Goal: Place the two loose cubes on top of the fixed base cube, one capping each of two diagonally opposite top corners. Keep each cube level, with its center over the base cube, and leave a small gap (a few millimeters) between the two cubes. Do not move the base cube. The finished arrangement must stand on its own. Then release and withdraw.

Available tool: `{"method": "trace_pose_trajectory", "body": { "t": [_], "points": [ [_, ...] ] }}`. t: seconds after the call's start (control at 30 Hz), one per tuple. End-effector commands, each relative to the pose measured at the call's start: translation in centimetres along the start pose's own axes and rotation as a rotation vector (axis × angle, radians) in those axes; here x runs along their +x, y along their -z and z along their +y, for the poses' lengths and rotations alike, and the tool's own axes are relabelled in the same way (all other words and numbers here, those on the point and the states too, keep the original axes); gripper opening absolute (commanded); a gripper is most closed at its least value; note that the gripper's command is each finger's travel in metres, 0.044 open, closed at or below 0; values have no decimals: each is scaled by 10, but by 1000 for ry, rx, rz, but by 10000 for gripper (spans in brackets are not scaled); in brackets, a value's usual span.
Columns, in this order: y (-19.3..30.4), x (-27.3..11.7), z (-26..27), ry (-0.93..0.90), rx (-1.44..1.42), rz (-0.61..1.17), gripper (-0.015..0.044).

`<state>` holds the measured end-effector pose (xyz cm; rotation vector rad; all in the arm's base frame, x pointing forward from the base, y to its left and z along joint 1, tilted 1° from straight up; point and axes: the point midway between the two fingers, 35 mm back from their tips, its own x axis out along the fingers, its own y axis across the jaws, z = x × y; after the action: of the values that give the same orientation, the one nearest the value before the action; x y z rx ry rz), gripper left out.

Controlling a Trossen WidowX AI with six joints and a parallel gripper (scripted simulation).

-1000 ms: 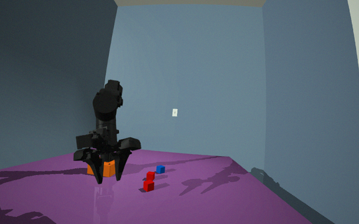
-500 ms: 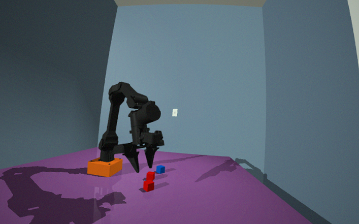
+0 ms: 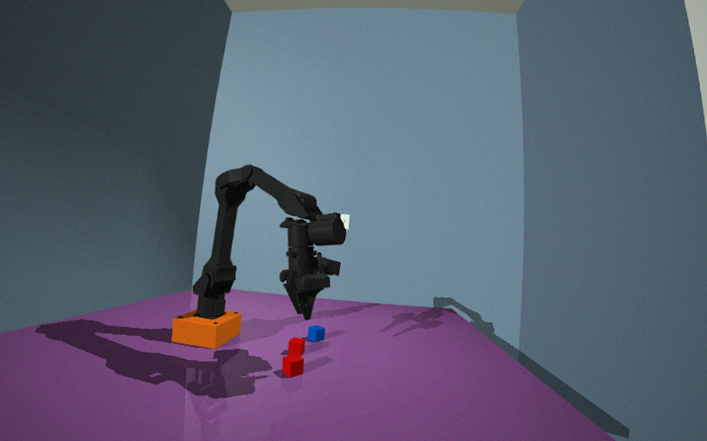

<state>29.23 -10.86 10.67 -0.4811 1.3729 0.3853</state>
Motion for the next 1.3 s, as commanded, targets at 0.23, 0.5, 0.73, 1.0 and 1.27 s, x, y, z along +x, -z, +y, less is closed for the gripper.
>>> {"method": "trace_pose_trajectory", "body": {
  "t": [0.23,0.5,0.73,1.0,1.27],
  "points": [
    [-21,-9,85,-109,-956,56,265],
    [-21,-9,86,-111,-969,56,265],
    [-21,13,87,-110,-969,56,265],
    [-15,52,91,-111,-969,56,265],
    [-14,68,92,-111,-969,56,265]
  ]
}}
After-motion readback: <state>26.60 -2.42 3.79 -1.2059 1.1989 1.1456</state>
